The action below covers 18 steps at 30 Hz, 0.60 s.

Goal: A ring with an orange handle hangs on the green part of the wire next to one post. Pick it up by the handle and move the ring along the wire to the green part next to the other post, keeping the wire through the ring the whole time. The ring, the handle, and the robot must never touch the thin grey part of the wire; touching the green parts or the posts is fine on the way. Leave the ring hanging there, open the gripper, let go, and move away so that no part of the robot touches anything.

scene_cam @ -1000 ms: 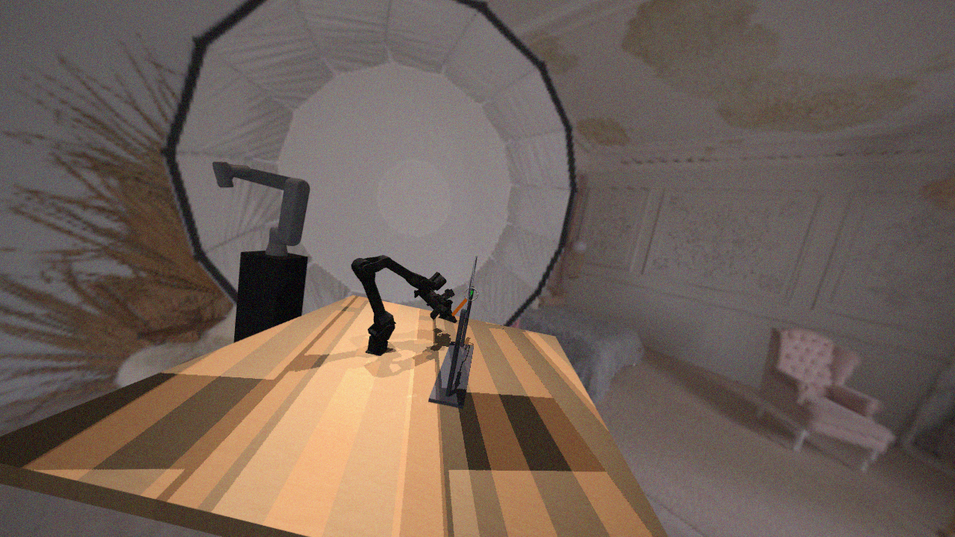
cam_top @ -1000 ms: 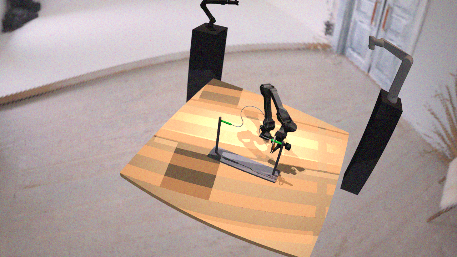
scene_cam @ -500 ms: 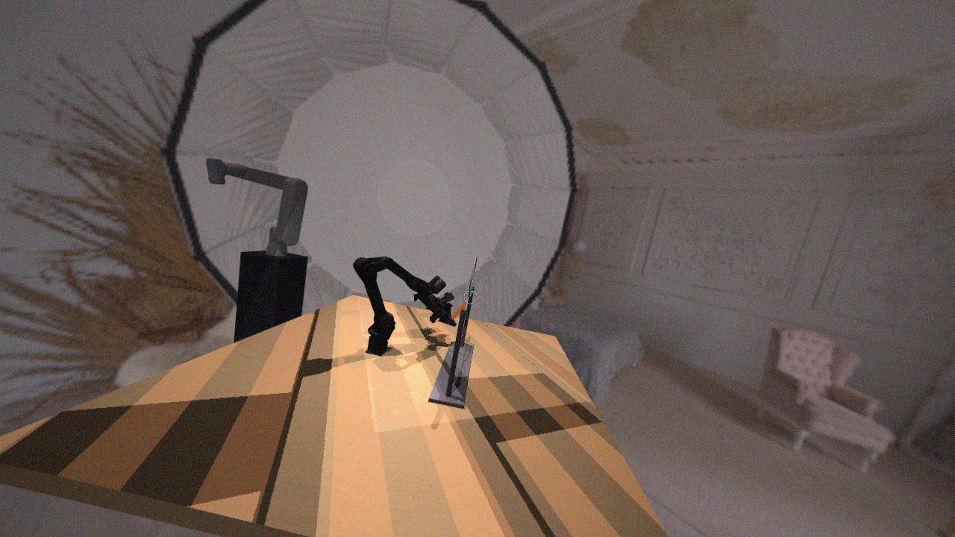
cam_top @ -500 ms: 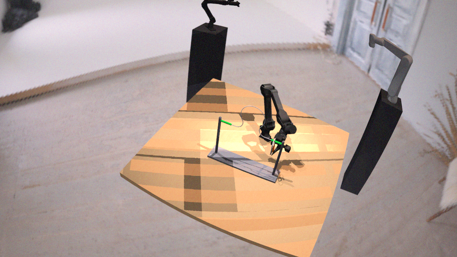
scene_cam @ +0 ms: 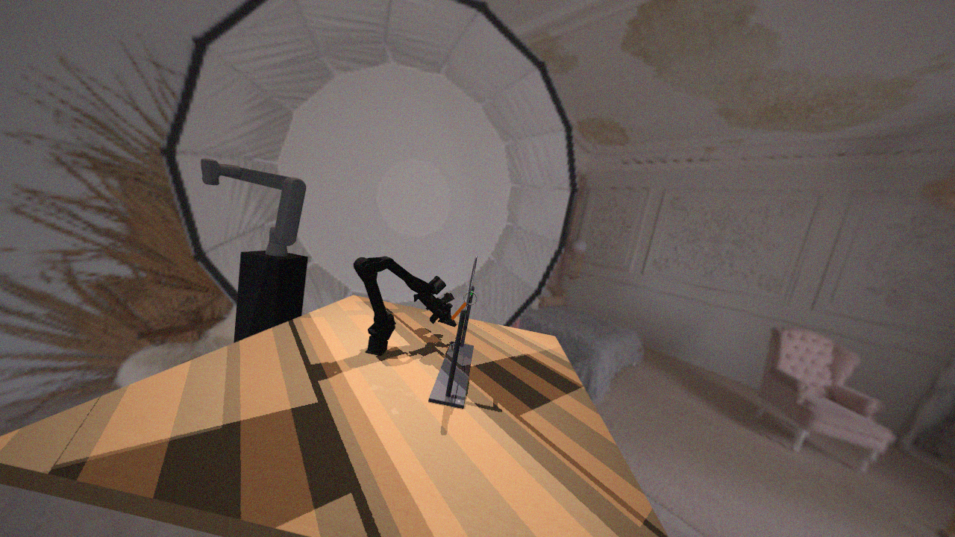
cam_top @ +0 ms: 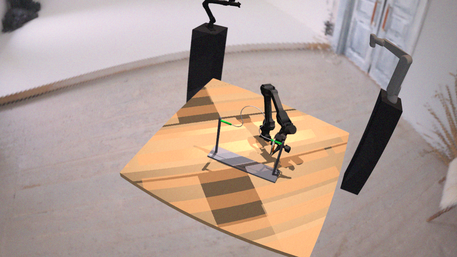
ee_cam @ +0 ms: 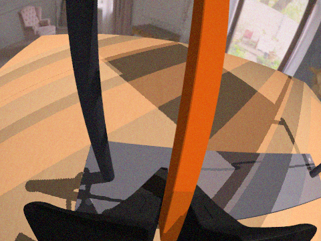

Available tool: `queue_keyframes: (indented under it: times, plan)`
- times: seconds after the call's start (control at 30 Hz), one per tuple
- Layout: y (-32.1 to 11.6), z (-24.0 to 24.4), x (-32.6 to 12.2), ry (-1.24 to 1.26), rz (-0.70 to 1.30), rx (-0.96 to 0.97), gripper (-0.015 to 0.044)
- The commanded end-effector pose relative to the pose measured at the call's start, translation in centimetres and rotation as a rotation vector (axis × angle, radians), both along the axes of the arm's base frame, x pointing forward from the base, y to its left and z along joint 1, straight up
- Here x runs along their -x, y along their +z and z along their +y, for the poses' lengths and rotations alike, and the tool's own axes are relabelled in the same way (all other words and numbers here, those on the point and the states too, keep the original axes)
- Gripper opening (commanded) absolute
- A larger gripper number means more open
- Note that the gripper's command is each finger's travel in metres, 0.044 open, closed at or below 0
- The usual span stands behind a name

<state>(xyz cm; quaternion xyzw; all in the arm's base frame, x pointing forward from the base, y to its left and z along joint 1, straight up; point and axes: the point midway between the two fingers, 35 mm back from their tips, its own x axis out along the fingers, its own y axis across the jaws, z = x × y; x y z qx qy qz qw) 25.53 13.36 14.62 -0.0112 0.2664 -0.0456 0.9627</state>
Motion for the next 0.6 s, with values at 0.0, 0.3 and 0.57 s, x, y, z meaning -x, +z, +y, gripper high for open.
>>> queue_keyframes:
  times: [0.0,0.3,0.57]
  plan:
    - [-0.07,-0.06,0.01,-0.005,-0.001,-0.001,-0.015]
    - [0.0,0.0,0.0,0.0,0.0,0.0,0.0034]
    - [0.33,0.19,0.73,-0.002,0.005,-0.002,0.016]
